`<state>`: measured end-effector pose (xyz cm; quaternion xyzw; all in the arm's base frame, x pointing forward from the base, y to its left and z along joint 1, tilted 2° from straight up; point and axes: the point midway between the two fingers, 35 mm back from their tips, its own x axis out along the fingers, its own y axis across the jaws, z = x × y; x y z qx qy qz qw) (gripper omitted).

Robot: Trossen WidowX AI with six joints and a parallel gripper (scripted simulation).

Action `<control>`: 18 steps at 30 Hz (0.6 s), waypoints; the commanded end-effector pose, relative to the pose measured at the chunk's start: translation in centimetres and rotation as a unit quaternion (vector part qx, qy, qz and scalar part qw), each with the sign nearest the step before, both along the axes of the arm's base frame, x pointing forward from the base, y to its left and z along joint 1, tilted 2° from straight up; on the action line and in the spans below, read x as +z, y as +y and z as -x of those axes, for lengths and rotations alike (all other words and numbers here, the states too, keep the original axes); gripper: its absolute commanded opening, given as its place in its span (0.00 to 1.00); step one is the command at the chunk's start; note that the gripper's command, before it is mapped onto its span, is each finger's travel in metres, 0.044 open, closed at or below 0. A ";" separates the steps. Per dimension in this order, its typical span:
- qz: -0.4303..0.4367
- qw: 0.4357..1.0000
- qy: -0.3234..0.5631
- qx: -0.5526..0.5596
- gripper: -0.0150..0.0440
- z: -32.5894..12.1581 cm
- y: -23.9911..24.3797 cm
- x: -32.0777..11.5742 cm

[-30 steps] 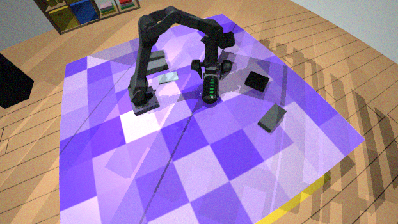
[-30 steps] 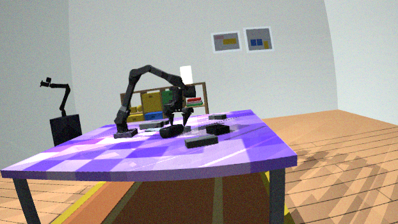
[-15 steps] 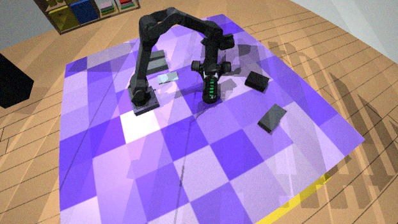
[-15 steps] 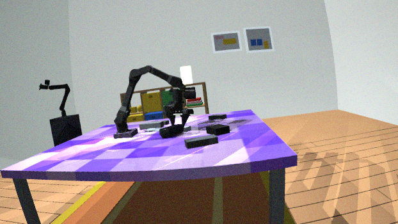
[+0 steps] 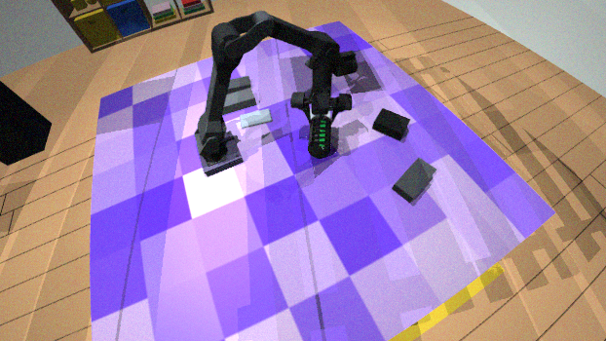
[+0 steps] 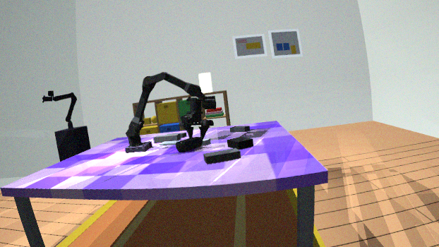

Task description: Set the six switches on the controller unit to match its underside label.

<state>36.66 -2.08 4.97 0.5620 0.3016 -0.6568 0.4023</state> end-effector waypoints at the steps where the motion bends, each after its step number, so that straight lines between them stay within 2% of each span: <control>1: 0.001 1.000 0.001 0.000 0.82 0.1 -0.2 0.3; 18: -0.007 1.000 -0.003 0.001 0.82 0.4 -0.5 1.2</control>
